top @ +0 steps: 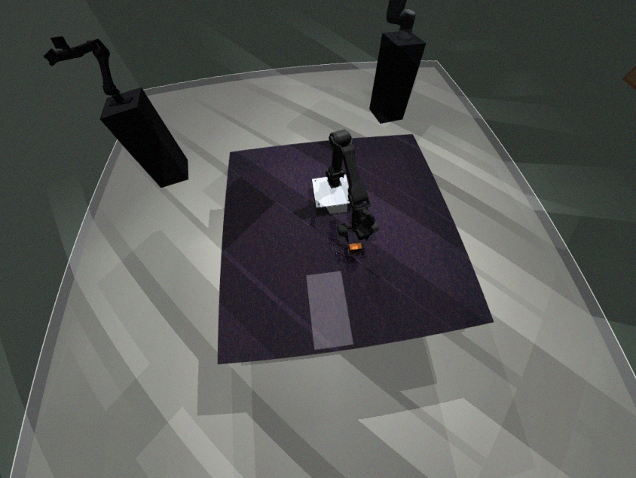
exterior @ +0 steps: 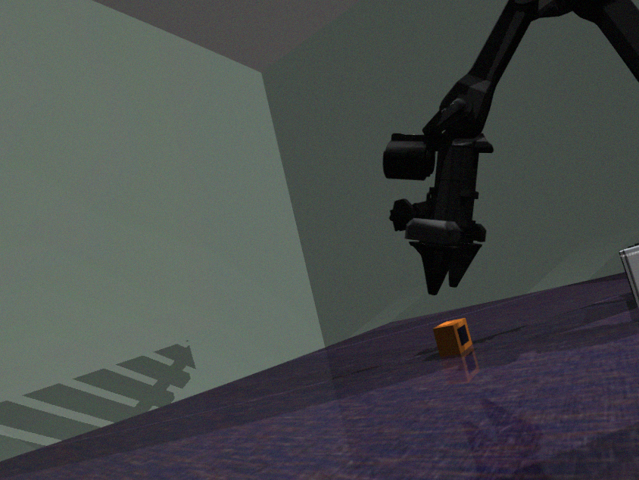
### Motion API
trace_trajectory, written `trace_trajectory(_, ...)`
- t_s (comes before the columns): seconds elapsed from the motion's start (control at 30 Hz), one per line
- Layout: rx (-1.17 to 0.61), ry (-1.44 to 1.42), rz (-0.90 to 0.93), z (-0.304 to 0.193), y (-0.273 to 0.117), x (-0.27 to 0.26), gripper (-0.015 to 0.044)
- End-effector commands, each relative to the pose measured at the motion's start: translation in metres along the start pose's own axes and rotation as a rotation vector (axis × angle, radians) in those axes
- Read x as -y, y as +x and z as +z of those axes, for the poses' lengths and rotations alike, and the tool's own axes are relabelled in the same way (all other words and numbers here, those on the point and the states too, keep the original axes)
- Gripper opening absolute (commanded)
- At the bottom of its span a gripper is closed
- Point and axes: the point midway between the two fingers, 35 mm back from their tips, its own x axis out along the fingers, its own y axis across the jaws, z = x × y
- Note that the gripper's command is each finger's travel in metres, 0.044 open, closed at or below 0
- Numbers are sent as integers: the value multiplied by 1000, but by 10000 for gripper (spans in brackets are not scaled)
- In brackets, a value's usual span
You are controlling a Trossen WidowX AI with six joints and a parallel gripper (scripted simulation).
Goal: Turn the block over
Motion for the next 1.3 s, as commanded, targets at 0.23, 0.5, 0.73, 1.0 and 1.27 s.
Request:
trace_trajectory(0.23, -379, 14, 9, 25, -12, 2, 440)
trace_trajectory(0.5, -400, 15, 10, 25, -13, 2, 440)
trace_trajectory(0.73, -400, 15, 10, 13, 19, 1, 440)
trace_trajectory(1.0, -400, 15, 10, 6, 33, 1, 440)
trace_trajectory(1.27, -400, 15, 10, 4, 40, 1, 440)
